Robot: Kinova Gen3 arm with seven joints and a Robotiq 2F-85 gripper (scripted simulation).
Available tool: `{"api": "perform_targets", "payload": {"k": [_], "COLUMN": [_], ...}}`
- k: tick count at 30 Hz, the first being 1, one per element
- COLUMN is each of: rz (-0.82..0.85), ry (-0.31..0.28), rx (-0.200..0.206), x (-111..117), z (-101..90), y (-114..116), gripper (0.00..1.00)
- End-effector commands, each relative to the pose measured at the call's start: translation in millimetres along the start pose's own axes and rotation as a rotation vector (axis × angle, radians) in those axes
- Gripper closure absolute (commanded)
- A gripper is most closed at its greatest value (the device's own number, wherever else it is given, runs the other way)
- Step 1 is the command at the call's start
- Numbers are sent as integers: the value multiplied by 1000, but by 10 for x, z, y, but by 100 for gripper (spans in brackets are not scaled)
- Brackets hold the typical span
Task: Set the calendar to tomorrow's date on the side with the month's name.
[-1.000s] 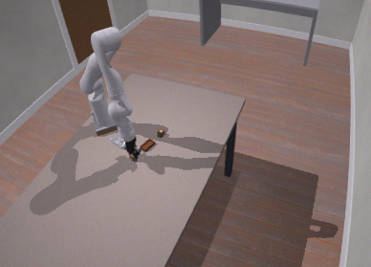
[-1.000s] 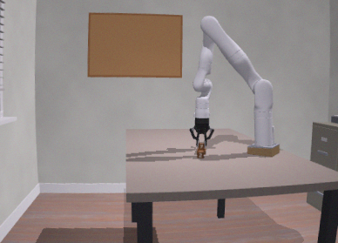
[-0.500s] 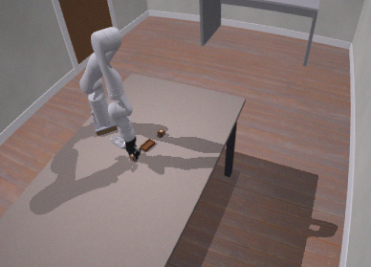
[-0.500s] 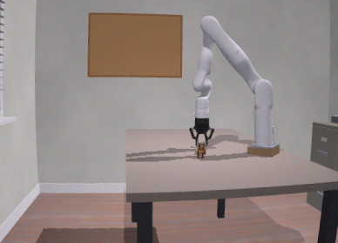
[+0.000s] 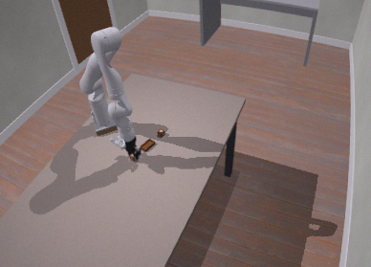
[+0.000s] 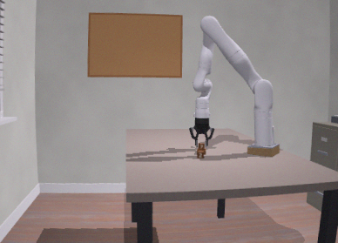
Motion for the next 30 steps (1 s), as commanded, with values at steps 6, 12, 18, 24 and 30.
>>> {"api": "perform_targets", "payload": {"k": [6, 12, 18, 24, 30], "rz": [0, 0, 0, 0, 0], "ry": [0, 0, 0, 0, 0], "rx": [1, 1, 1, 1, 1], "x": [1, 1, 0, 0, 0], "z": [-86, -314, -509, -765, -891], "y": [-4, -3, -3, -3, -3], "gripper": [54, 54, 54, 54, 54]}}
Point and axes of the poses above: the point where the finger pads meet when closed, its own z axis out along the fingers, its own y axis across the jaws, x = y × z, the point moved 5 cm from there along -z, back along the fingers, and after that the axes turned 10 degrees about -z, right-handed, at the moved point
